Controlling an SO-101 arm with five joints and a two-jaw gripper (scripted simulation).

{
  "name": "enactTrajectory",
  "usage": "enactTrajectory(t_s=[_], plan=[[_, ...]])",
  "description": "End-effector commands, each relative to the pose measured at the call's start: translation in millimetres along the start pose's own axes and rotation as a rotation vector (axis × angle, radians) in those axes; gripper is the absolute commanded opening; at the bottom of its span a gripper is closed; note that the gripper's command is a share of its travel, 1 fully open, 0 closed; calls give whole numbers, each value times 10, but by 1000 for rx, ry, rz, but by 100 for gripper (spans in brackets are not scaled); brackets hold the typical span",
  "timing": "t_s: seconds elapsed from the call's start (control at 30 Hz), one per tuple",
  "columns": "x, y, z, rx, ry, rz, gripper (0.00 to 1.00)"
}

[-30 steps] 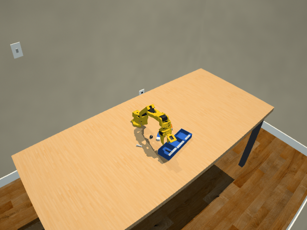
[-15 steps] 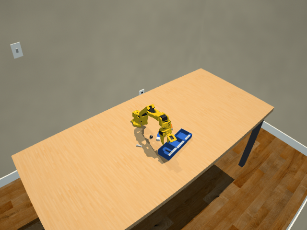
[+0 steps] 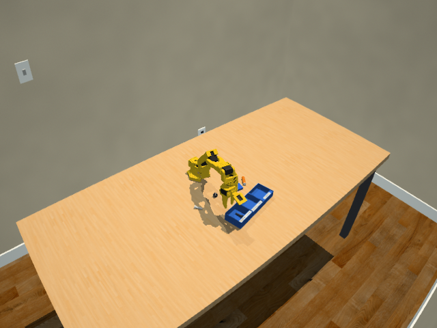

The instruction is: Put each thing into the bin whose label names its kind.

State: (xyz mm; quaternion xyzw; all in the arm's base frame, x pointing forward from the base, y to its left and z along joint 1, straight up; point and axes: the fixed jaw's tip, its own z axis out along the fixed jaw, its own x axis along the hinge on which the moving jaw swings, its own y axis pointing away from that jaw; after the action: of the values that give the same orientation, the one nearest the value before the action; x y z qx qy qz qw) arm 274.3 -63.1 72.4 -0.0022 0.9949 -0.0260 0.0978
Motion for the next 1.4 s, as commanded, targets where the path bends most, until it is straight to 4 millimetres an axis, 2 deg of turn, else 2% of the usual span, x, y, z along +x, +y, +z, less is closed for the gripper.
enactTrajectory(t_s=[0.0, 0.17, 0.5, 0.6, 0.9, 1.1, 1.37], plan=[[37, -133, -173, 29, -58, -56, 18], [192, -276, -165, 34, -20, -145, 19], [665, -566, -146, 11, 74, -381, 20], [712, -585, -145, 6, 81, -402, 20], [1057, -687, -132, -38, 128, -556, 22], [1174, -706, -127, -56, 141, -606, 22], [1207, -710, -126, -61, 144, -620, 22]])
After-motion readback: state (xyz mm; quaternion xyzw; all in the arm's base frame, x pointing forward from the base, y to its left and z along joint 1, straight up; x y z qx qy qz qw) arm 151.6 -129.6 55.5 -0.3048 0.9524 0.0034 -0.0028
